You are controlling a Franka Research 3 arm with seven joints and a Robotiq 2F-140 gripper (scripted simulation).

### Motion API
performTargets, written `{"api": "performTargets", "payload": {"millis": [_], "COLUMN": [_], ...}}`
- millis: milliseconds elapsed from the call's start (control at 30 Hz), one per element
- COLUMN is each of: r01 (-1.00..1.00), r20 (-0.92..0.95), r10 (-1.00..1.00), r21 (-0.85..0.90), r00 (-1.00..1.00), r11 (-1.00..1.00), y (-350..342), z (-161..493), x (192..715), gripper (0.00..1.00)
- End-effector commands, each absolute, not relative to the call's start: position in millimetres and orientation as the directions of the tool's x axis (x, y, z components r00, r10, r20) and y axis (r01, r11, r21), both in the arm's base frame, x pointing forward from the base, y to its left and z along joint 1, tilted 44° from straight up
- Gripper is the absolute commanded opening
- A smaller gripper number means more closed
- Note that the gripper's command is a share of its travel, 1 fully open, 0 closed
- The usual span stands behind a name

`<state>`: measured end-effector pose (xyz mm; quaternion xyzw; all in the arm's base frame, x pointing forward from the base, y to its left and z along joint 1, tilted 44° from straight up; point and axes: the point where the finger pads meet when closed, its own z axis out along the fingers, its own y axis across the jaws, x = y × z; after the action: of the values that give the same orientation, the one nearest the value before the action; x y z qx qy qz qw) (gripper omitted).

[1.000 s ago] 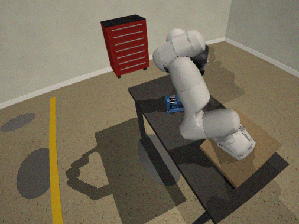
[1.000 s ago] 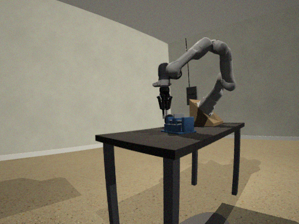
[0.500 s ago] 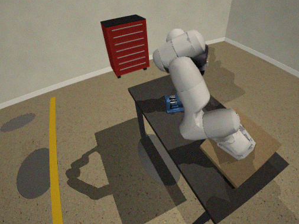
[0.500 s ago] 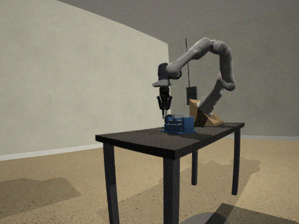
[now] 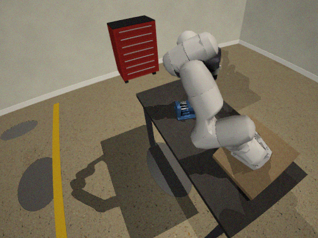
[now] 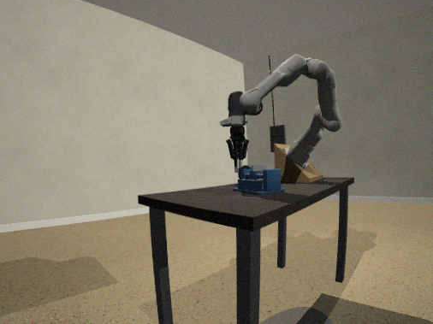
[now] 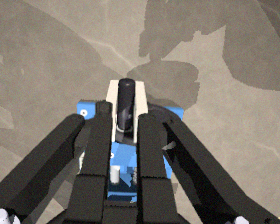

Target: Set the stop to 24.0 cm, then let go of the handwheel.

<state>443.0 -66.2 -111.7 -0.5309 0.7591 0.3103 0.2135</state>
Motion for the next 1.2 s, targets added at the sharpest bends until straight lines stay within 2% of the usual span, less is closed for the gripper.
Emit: {"api": "performTargets", "payload": {"millis": [0,1167], "r01": [-0.937,-0.937], "r20": [-0.651,-0.651], "r10": [-0.674,-0.674], "r21": [0.247,0.247], "r00": [-0.349,-0.349], "r11": [0.247,0.247], "y": [-65.1,-43.1], "z": [-114.8,-140.7], "x": [444.8,450.4], "gripper": [0.04,0.04]}}
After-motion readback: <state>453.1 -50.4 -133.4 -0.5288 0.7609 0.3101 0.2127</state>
